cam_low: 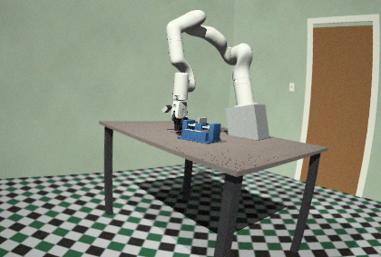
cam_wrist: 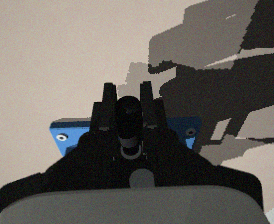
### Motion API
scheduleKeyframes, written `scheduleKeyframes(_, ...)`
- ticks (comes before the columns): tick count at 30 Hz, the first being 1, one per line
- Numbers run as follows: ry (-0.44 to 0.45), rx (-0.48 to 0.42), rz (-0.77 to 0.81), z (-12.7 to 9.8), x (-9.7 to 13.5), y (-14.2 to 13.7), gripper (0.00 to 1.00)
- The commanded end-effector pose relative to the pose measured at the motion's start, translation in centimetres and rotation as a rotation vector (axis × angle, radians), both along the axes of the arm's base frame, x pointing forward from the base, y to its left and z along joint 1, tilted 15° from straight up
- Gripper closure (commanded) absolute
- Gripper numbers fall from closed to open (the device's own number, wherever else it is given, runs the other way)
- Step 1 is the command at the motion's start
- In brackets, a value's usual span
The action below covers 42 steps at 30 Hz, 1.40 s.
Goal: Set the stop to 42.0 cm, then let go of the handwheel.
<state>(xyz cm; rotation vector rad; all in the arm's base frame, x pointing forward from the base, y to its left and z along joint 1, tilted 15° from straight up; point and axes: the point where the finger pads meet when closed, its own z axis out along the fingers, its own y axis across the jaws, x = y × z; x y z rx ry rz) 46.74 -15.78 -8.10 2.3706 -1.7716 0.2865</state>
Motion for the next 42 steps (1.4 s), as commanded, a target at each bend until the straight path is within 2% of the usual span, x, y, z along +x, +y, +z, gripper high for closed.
scheduleKeyframes(1, -0.003, 0.0, 0.001, 0.0, -0.2, -0.1, 0.94)
scheduleKeyframes(16, -0.003, 0.0, 0.001, 0.2, -1.8, -0.5, 0.94)
scheduleKeyframes(25, -0.003, 0.0, 0.001, 1.6, -3.2, -0.5, 0.94)
scheduleKeyframes(42, -0.003, 0.0, 0.001, 3.2, -3.4, -0.2, 0.94)
